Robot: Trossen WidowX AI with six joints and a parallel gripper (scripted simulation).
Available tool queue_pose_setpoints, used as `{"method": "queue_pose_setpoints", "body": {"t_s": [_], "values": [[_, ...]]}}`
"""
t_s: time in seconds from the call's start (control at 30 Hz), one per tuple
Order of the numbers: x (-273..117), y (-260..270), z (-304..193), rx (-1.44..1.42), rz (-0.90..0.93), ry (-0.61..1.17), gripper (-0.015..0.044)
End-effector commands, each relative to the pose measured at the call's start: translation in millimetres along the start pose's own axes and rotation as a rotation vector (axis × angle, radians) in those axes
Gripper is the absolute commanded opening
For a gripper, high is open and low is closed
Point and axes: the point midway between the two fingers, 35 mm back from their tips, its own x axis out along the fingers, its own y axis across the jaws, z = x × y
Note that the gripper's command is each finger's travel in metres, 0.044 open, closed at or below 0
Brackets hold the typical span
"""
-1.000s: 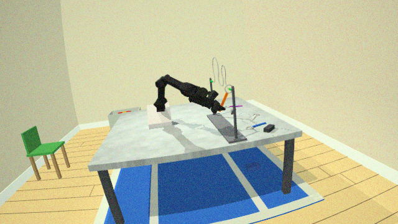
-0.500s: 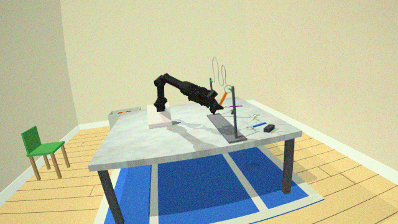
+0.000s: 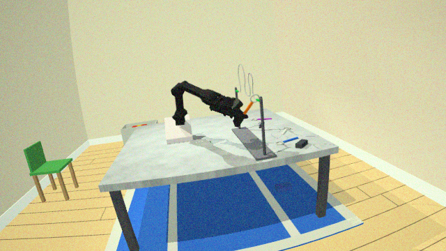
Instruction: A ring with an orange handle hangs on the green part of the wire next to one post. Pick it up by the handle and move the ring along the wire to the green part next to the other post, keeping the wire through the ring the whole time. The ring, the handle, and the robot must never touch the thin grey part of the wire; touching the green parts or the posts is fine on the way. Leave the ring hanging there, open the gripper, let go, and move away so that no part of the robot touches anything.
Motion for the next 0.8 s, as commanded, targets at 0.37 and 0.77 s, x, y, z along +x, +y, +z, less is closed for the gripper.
{"method": "queue_pose_setpoints", "body": {"t_s": [0.37, 0.77], "values": [[-6, 52, 8, 0.315, 0.180, -0.003, -0.0150], [-17, 88, 26, 0.570, 0.322, -0.001, -0.0150]]}}
